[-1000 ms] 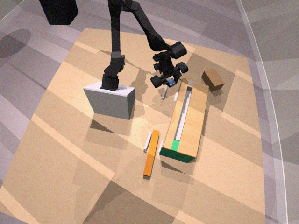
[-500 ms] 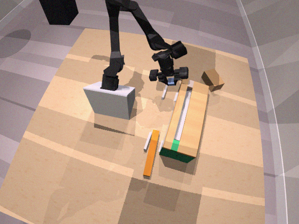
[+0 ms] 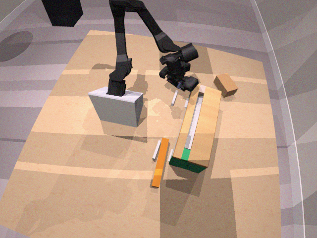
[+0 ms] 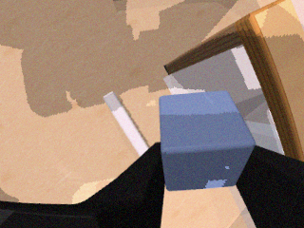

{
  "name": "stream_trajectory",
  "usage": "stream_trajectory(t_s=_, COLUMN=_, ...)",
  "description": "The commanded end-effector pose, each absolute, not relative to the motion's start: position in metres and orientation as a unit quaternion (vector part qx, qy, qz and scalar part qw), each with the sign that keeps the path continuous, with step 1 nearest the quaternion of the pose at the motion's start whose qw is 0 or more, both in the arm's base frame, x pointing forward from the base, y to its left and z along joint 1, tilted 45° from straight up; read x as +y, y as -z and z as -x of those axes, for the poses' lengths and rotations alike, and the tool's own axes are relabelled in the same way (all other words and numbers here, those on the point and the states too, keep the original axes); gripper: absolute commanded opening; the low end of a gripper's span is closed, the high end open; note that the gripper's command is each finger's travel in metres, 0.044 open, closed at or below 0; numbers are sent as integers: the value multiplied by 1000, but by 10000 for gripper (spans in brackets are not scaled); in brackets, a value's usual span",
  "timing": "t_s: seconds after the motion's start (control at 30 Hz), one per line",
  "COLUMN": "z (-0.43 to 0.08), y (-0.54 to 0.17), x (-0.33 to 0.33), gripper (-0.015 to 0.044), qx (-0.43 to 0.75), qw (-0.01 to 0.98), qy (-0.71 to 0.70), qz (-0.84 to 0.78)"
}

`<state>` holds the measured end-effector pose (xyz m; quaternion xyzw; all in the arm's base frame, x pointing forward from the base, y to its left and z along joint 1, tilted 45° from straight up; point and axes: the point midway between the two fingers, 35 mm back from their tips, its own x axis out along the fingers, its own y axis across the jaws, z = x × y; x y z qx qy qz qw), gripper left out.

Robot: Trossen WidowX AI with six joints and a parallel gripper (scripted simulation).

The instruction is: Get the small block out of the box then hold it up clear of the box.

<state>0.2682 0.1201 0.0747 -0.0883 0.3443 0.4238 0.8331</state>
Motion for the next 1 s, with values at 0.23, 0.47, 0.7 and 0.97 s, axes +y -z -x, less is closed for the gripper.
stream_trajectory(t_s=0.23, z=-263, y=-79, x=112, gripper=0, qx=417, qw=833, qy=-353, qz=-88)
stream_trajectory(t_s=0.47, z=-260, y=-81, x=108, gripper=0, qx=458, qw=812, qy=-299, qz=-203)
stream_trajectory(t_s=0.7, z=-257, y=-83, x=103, gripper=0, qx=492, qw=776, qy=-240, qz=-315)
stream_trajectory(t_s=0.97, z=-253, y=-85, x=98, gripper=0, qx=519, qw=716, qy=-168, qz=-435)
